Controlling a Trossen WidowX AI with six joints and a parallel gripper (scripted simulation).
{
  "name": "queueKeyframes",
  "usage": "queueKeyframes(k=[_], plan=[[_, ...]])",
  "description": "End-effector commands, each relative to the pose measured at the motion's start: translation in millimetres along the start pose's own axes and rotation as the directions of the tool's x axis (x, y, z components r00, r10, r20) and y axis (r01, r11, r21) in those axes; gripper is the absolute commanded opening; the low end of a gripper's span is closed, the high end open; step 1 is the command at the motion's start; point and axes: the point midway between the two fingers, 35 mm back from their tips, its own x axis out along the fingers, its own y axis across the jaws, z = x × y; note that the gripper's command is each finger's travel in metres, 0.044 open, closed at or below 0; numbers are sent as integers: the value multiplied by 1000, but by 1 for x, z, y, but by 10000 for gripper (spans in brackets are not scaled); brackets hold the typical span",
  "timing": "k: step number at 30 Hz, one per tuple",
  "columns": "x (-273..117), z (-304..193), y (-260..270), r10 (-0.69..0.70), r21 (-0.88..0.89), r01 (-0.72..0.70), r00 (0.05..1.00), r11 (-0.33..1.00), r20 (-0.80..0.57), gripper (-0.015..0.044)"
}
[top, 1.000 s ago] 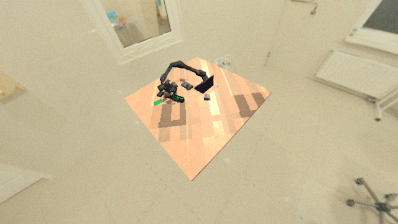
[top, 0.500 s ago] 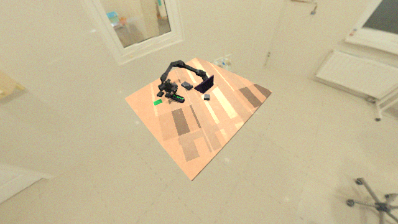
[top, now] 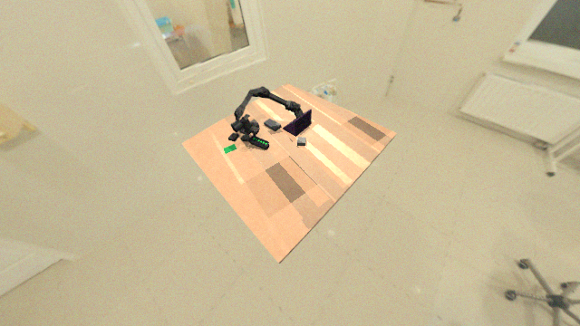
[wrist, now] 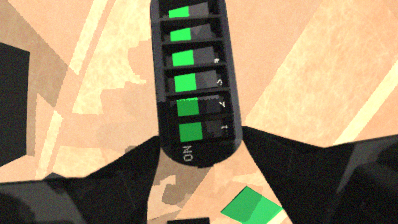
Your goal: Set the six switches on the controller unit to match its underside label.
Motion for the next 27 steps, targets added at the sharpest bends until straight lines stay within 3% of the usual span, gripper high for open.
queueKeyframes(k=[1,27], plan=[[-5,4,0,-10,-3,10,1000,1000,-8,336],[-18,19,0,-11,-3,11,999,1000,-51,336]])
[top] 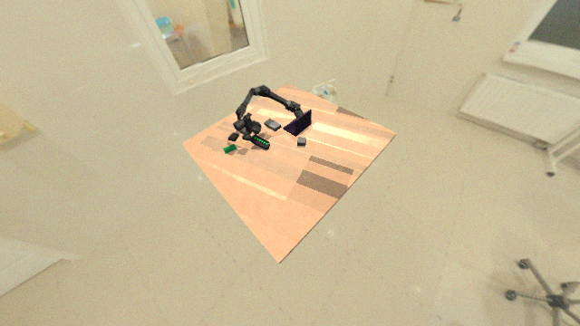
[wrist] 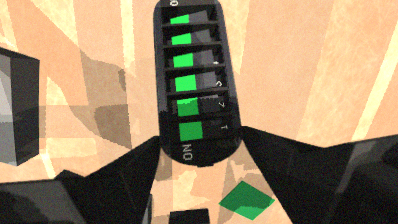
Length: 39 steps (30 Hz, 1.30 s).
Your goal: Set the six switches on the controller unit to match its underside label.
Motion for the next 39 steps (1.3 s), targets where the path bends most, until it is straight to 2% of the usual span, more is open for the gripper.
queueKeyframes(k=[1,39], plan=[[-7,5,0,-8,-4,8,1000,1000,-6,336],[-24,32,0,-9,-5,8,996,1000,-85,336]])
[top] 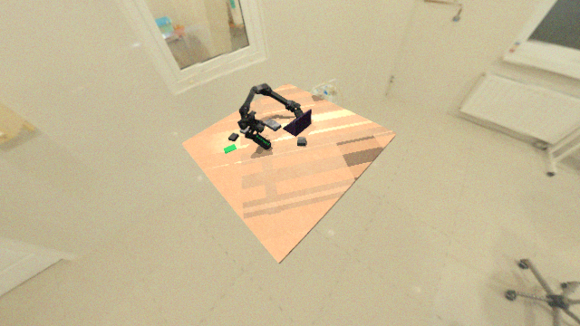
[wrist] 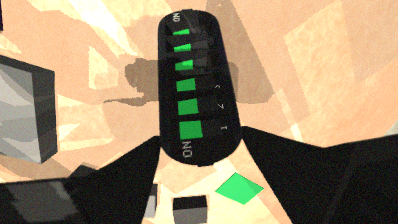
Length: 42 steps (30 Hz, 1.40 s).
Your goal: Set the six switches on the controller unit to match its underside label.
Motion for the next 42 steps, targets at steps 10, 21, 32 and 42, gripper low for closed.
queueKeyframes(k=[10,21,32,42], plan=[[-9,13,0,-6,-5,6,1000,1000,-25,336],[-13,21,0,-6,-6,6,999,1000,-48,337],[-17,30,0,-7,-6,6,997,1000,-71,337],[-20,38,0,-7,-6,6,996,1000,-92,337]])
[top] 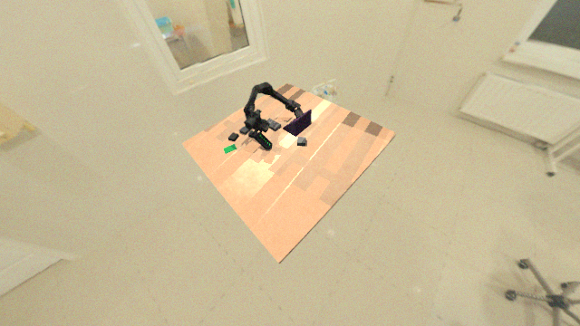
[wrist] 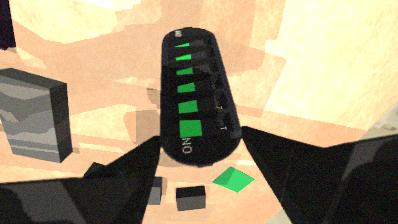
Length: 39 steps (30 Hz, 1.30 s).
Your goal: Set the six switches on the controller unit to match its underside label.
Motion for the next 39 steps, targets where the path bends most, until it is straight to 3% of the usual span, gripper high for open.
queueKeyframes(k=[1,39], plan=[[-2,7,-1,0,-9,0,1000,1000,-7,337],[-14,39,0,-1,-10,1,996,1000,-85,338]])
